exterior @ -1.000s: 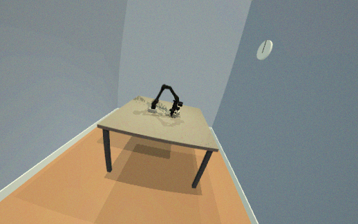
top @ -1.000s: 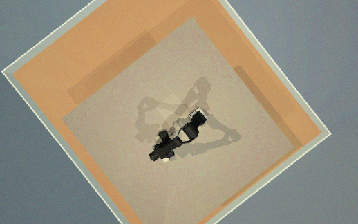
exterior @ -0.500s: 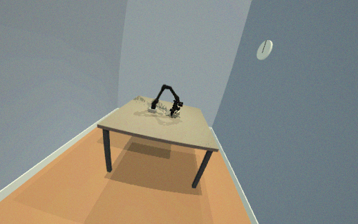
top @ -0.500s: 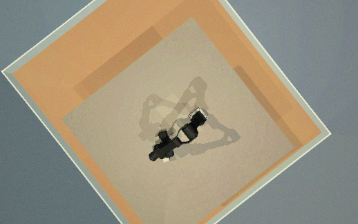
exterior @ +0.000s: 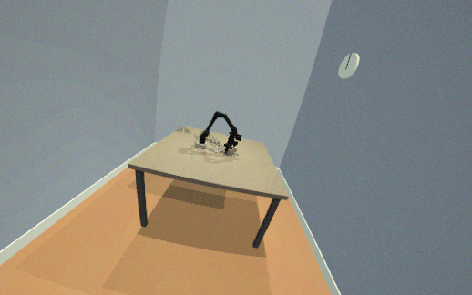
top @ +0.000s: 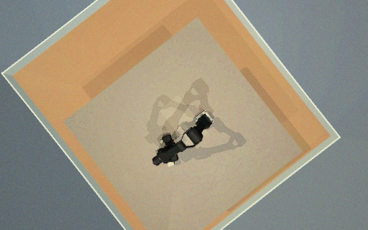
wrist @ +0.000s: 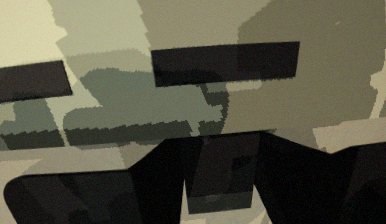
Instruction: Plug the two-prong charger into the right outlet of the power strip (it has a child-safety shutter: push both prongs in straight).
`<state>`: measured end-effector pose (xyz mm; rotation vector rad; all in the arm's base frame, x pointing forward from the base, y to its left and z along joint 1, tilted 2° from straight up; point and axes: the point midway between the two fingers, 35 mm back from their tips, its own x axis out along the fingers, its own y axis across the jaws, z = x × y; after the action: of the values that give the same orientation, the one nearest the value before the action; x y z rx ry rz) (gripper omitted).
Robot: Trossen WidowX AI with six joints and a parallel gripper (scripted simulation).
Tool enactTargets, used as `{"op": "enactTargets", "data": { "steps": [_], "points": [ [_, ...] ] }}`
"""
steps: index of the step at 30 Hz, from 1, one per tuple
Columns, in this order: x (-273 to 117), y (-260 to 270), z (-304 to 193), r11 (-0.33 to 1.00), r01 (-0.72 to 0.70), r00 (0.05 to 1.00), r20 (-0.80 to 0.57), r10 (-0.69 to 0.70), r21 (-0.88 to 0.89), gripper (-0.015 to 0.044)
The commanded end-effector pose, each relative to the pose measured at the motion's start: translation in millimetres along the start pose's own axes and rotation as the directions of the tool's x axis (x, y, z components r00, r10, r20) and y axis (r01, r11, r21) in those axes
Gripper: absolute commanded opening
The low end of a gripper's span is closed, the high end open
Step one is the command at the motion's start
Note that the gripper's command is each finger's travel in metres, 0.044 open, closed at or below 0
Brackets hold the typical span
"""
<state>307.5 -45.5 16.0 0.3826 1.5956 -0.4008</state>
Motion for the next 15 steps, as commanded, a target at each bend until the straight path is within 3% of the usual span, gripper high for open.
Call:
{"op": "enactTargets", "data": {
  "steps": [1, 15],
  "points": [
    [-4.7, 0.1, 14.8, 1.000, -0.005, 0.999, 0.044, 0.005, 0.004, 0.0000],
    [-0.6, 0.0, 2.0, 1.000, 0.000, 1.000, 0.001, 0.000, 0.000, 0.0000]
  ]
}}
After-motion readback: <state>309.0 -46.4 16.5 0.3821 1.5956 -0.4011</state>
